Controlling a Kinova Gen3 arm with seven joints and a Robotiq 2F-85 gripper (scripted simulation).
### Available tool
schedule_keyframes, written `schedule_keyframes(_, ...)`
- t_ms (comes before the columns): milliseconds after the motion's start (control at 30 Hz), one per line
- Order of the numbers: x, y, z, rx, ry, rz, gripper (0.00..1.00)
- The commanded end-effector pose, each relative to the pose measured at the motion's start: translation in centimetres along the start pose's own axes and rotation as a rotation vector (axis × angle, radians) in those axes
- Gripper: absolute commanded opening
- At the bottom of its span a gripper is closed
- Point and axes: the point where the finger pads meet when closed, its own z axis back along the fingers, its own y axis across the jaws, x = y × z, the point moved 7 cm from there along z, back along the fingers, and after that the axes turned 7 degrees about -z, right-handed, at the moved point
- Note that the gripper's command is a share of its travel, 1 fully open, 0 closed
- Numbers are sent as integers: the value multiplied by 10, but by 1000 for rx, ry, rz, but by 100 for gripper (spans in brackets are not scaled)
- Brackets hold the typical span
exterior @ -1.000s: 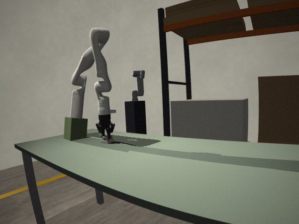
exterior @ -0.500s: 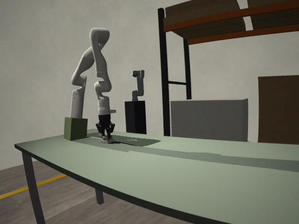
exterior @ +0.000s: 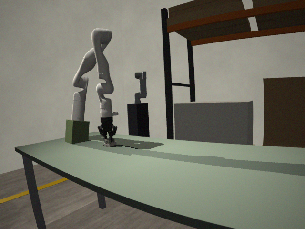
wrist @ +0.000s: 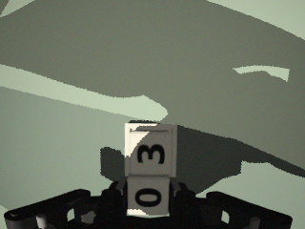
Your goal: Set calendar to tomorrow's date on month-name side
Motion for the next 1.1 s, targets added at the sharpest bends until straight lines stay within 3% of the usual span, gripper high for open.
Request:
schedule_keyframes(0,1,2,0,5,-2,5,32)
schedule_keyframes(333,1,2,0,5,-2,5,48)
schedule_keyframes(733,1,2,0,5,-2,5,48)
schedule_keyframes(1067,1,0,12,2,-2,6,48)
